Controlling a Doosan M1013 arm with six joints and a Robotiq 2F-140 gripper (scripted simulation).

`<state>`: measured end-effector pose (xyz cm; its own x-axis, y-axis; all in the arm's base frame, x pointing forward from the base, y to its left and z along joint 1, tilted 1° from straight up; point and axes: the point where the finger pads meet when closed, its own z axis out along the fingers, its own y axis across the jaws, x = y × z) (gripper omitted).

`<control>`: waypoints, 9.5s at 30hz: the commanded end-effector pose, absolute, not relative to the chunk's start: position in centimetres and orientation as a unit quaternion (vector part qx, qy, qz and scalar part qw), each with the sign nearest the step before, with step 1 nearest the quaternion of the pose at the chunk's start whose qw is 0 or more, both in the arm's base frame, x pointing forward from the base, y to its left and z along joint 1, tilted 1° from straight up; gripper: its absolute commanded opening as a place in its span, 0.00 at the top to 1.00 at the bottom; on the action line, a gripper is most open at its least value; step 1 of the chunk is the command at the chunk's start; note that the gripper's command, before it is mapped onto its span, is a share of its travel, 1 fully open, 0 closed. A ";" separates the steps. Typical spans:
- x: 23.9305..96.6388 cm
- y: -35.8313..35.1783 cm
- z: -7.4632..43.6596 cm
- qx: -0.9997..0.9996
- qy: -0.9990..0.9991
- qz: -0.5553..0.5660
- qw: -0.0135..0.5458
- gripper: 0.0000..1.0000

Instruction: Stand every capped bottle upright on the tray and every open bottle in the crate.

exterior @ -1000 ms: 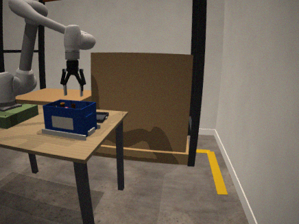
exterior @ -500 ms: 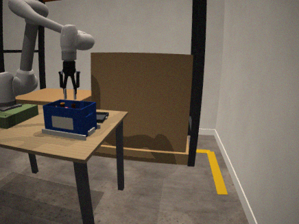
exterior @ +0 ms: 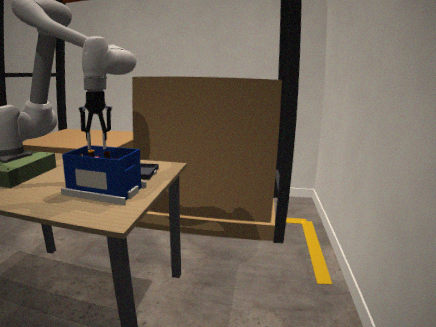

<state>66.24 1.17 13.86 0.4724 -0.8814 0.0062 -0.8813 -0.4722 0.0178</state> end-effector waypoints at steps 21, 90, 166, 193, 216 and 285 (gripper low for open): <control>67.0 -0.5 13.9 0.911 -0.412 -0.002 0.008 0.62; 67.2 -1.0 11.5 0.950 -0.311 0.000 0.007 0.62; 66.9 -1.0 7.8 0.950 -0.311 -0.001 0.007 0.62; 67.0 -1.0 7.7 0.950 -0.311 0.000 0.006 0.62; 67.1 -0.9 7.9 0.950 -0.311 0.002 0.006 1.00; 67.2 -0.9 12.5 0.950 -0.311 -0.001 0.007 1.00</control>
